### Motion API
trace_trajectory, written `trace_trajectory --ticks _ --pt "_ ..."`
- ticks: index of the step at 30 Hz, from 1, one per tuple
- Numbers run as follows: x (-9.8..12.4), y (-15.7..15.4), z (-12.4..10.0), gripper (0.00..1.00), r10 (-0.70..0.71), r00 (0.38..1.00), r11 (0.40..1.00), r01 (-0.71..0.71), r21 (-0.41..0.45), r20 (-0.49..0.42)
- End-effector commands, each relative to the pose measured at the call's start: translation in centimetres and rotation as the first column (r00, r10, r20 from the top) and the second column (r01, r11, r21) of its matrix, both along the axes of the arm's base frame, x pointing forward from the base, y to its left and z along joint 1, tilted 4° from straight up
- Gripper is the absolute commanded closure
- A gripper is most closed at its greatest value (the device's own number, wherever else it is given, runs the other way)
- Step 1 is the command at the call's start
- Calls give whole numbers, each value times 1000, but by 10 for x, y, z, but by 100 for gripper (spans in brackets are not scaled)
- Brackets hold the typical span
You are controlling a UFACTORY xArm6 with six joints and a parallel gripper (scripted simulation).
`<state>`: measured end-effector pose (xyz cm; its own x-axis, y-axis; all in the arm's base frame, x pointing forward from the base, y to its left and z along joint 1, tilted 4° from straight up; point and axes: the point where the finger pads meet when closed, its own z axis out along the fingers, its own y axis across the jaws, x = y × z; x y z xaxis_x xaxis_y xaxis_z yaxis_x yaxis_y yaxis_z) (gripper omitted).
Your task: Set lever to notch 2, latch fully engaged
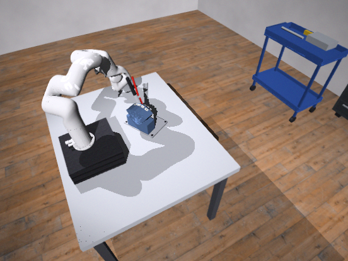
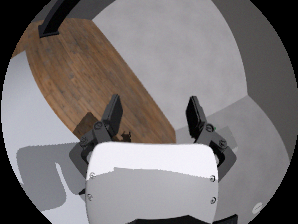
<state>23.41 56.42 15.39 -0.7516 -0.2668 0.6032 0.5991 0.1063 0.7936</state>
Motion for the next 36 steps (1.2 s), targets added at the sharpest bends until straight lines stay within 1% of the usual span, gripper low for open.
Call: trace_trajectory --ticks 1,18,22,25,27,30,31,32,34,36 --pt "0 0 2 0 0 1000 1000 0 3 2" --pt "0 0 2 0 0 1000 1000 0 3 3" --pt "-2 -1 5 0 16 1000 1000 -16 7 27" --pt "-7 -4 13 0 58 994 998 -60 16 92" --pt "-13 -9 20 0 103 981 994 -108 23 165" --pt "-24 -22 33 0 191 928 978 -209 24 320" --pt "-24 -22 33 0 191 928 978 -209 24 320" --pt "-28 -28 38 0 224 897 968 -250 19 382" --pt "-28 -28 38 0 224 897 968 -250 19 382" --pt "-35 -44 45 0 290 807 942 -337 -3 514"
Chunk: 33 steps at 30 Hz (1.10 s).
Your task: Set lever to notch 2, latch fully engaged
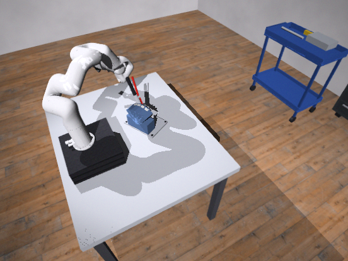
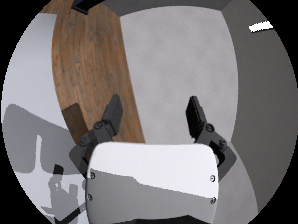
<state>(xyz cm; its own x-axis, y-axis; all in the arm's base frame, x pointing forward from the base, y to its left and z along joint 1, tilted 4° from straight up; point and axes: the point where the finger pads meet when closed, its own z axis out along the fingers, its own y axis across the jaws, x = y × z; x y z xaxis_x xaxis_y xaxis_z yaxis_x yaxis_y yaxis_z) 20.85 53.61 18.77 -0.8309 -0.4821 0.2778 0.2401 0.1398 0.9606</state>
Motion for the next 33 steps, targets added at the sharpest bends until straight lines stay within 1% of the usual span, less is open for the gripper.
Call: trace_trajectory --ticks 1,2,3,4,5,6,7,8,9,10,11,12,15,17,18,19,20,21,22,23,24,25,26,27,28,29,32,33 --pt "-9 -16 11 0 103 981 994 -106 9 166" --pt "-12 -26 13 0 148 958 988 -155 10 247" --pt "-12 -26 13 0 148 958 988 -155 10 247" --pt "-13 -36 15 0 193 924 978 -207 5 330" --pt "-13 -36 15 0 193 924 978 -207 5 330" --pt "-14 -48 16 0 238 879 966 -259 -6 413" --pt "-14 -48 16 0 238 879 966 -259 -6 413" --pt "-13 -61 17 0 282 823 950 -311 -24 494" --pt "-13 -61 17 0 282 823 950 -311 -24 494" --pt "-11 -75 17 0 322 757 932 -360 -49 569" --pt "-11 -75 17 0 323 755 931 -361 -49 571" --pt "-7 -90 16 0 358 685 911 -404 -78 634" --pt "-7 -90 16 0 362 677 909 -409 -82 641" --pt "6 -122 14 0 431 496 855 -491 -166 754" --pt "6 -122 14 0 431 496 855 -491 -166 754" --pt "14 -139 13 0 452 429 834 -513 -200 782" --pt "14 -139 13 0 460 397 825 -523 -216 794" --pt "24 -156 12 0 479 330 802 -541 -253 813" --pt "24 -156 12 0 486 296 791 -548 -271 822" --pt "35 -173 13 0 504 223 766 -562 -312 834" --pt "35 -173 13 0 509 194 756 -566 -328 839" --pt "47 -190 13 0 525 116 727 -576 -374 843" --pt "47 -190 13 0 528 95 720 -577 -386 844" --pt "59 -207 15 0 544 8 685 -582 -438 839" --pt "59 -207 15 0 544 0 682 -582 -443 839" --pt "72 -224 18 0 558 -90 644 -580 -499 825" --pt "72 -224 18 0 558 -90 644 -580 -499 825" --pt "84 -240 21 0 568 -173 606 -573 -551 804"
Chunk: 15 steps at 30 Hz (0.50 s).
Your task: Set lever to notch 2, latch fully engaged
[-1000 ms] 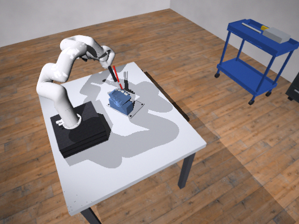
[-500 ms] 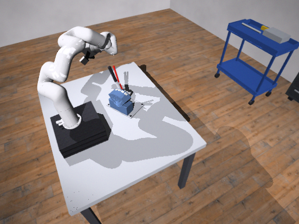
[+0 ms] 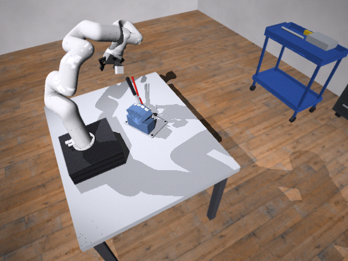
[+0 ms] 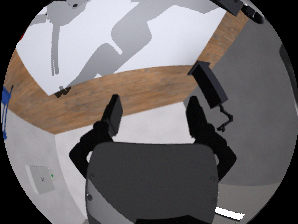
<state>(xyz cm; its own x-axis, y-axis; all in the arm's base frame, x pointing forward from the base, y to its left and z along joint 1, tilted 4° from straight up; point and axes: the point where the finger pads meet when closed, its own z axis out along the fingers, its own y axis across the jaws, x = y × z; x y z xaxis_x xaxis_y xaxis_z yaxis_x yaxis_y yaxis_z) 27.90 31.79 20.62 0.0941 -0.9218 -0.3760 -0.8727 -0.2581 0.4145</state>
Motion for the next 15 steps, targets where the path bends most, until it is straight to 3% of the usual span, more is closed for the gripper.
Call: trace_trajectory --ticks 1,6,15 --pt "26 -38 6 0 117 979 993 -110 -53 164" --pt "65 -89 25 0 265 906 961 -219 -171 330" --pt "93 -128 46 0 372 829 921 -272 -279 418"
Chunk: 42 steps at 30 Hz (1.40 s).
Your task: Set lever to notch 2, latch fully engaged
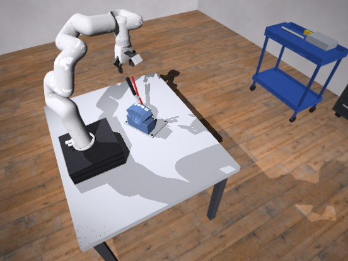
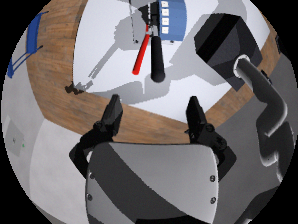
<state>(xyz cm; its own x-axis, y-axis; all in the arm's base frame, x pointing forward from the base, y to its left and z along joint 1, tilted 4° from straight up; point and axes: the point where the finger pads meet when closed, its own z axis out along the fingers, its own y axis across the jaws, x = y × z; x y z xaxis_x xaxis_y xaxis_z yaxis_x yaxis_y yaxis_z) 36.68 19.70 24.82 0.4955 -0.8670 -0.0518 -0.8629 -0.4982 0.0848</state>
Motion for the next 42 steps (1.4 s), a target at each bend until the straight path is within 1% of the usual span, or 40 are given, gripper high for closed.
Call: trace_trajectory --ticks 1,4,5,42 --pt "5 -7 4 0 19 999 1000 -19 -11 28" --pt "6 -8 4 0 22 999 1000 -22 -14 33" --pt "6 -8 4 100 22 999 1000 -22 -14 33" --pt "6 -8 4 100 22 999 1000 -22 -14 33"
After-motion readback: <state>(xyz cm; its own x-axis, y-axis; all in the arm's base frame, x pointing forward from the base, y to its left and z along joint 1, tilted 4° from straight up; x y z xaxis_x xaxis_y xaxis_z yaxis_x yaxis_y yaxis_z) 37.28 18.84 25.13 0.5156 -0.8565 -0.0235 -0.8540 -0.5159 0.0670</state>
